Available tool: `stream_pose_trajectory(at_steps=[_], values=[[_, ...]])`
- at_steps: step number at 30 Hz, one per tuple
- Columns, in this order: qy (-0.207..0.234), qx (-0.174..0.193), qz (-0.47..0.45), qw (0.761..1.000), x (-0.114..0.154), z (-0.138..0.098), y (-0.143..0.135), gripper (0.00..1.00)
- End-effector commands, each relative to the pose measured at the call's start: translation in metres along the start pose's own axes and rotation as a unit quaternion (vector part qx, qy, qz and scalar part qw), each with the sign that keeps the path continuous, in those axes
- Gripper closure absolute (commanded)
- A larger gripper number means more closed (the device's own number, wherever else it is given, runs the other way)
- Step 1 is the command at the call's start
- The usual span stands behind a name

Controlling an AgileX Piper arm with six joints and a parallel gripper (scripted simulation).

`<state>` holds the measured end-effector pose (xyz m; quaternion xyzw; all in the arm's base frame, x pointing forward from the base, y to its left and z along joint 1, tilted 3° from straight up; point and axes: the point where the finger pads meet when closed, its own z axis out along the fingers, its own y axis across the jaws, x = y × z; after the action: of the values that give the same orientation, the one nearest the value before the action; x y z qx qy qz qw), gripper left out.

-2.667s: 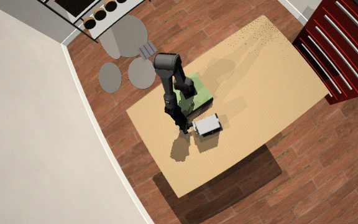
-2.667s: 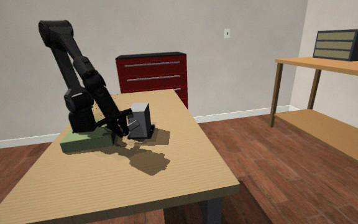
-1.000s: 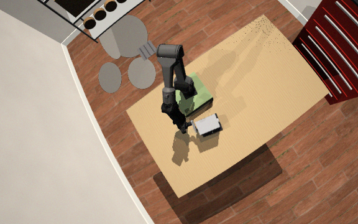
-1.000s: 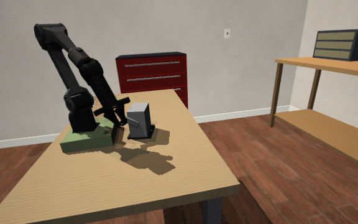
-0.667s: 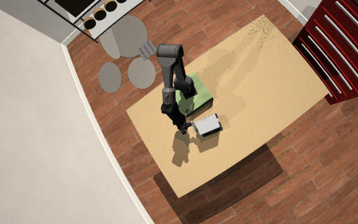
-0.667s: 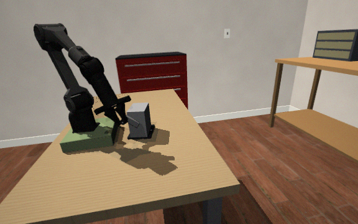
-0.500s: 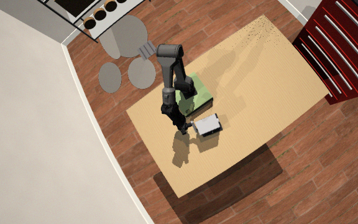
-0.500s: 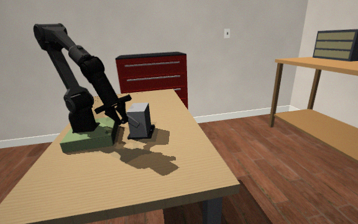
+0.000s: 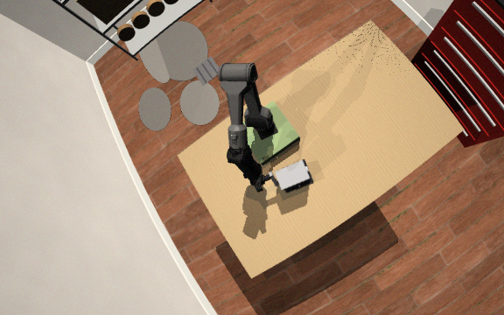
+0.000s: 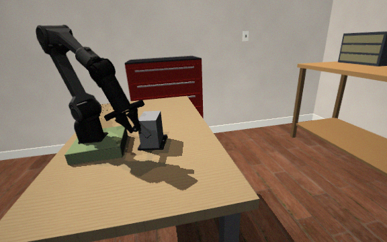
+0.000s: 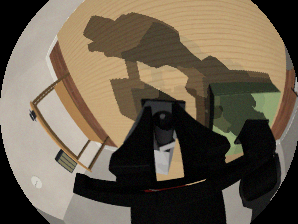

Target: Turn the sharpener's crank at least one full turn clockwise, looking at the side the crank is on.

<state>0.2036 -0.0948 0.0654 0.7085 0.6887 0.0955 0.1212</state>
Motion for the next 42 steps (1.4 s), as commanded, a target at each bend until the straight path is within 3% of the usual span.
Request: stream_pose_trajectory(at_steps=[1, 42], values=[[0.000, -0.002, 0.000, 1.000, 0.000, -0.001, 0.003, 0.80], [0.000, -0.002, 0.000, 1.000, 0.000, 0.004, 0.036, 0.80]])
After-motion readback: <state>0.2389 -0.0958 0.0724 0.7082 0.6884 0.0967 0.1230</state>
